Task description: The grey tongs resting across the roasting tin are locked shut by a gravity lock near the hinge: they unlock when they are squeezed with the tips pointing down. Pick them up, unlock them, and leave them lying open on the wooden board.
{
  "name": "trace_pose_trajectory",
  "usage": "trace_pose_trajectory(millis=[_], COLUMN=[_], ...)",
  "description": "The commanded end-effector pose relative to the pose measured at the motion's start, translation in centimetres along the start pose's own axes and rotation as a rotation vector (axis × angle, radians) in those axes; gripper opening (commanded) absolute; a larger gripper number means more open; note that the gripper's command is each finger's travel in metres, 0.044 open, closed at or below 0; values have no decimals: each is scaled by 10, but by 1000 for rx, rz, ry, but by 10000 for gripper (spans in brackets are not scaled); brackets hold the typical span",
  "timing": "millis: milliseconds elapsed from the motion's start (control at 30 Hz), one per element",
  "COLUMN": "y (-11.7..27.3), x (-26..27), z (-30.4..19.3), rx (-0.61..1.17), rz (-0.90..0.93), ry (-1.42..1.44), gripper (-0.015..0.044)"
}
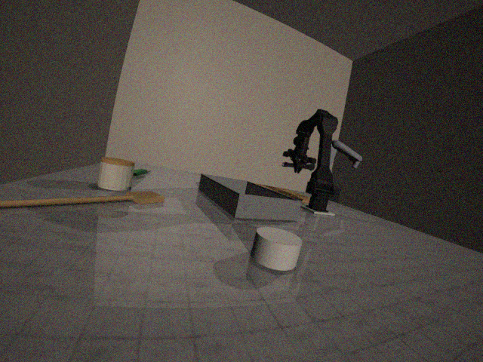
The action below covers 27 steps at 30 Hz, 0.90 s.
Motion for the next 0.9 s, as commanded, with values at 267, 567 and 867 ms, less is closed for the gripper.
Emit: trace_pose_trajectory(millis=[267,567,867], y=[-21,-36,-51], x=[0,0,0], z=[1,1,1], rx=[-1,-1,-1], rz=[-2,-2,-2], ry=[3,3,3], gripper=[-150,-150,-150])
Point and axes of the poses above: the point midway between the two fingers, 35 mm back from their tips, its own y axis back along the fingers, its own x axis across the jaws, z = x × y, the point moved 9 cm from there along y, back along the fingers, and after that the axes turned 13 degrees about -y, right-handed, at the moved point
